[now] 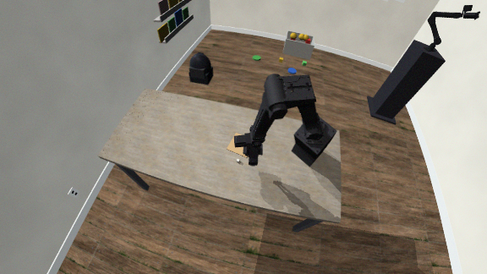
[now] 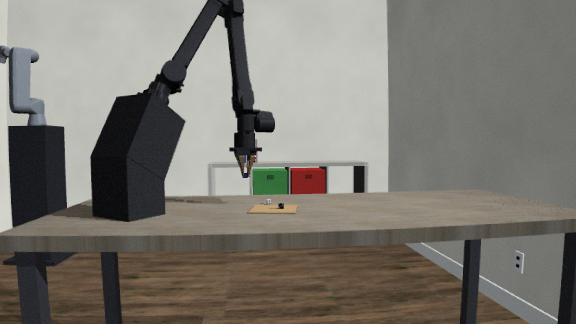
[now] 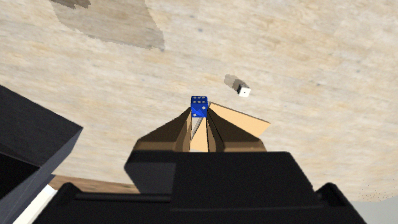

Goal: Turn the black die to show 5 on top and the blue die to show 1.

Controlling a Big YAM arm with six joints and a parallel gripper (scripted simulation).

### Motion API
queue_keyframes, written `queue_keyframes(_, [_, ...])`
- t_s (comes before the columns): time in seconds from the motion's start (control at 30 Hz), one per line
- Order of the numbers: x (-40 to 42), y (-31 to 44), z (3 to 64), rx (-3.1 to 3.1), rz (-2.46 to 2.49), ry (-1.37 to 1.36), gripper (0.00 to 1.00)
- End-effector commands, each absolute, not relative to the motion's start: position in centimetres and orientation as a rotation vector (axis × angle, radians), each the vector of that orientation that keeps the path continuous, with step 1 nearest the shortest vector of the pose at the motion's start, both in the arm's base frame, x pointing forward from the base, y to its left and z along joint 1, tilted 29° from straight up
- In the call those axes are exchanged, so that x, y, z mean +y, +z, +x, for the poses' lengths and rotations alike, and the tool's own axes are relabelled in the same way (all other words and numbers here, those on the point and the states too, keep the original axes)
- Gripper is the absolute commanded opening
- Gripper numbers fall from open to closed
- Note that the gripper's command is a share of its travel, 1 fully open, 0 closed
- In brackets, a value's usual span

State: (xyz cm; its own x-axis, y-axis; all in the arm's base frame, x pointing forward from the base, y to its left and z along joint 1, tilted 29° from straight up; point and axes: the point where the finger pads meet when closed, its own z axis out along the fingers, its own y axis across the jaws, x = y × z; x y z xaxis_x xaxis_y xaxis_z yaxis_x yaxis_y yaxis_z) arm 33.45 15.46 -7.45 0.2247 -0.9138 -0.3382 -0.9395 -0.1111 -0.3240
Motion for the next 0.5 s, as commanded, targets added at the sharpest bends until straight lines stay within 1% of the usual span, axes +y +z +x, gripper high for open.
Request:
queue_keyframes(0.0, [15.0, -6.6, 34.9, 1.547, -2.117, 0.004, 0.12])
queue_keyframes(0.23, [15.6, -7.9, 33.7, 1.568, -2.194, 0.004, 0.12])
queue_keyframes(0.3, [15.5, -8.5, 33.5, 1.664, -2.213, -0.048, 0.12])
queue_keyframes(0.37, [15.4, -9.2, 33.3, 1.761, -2.261, -0.158, 0.12])
queue_keyframes(0.43, [15.4, -9.2, 33.3, 1.761, -2.261, -0.158, 0.12])
queue_keyframes(0.47, [15.3, -9.4, 33.3, 1.811, -2.285, -0.235, 0.12])
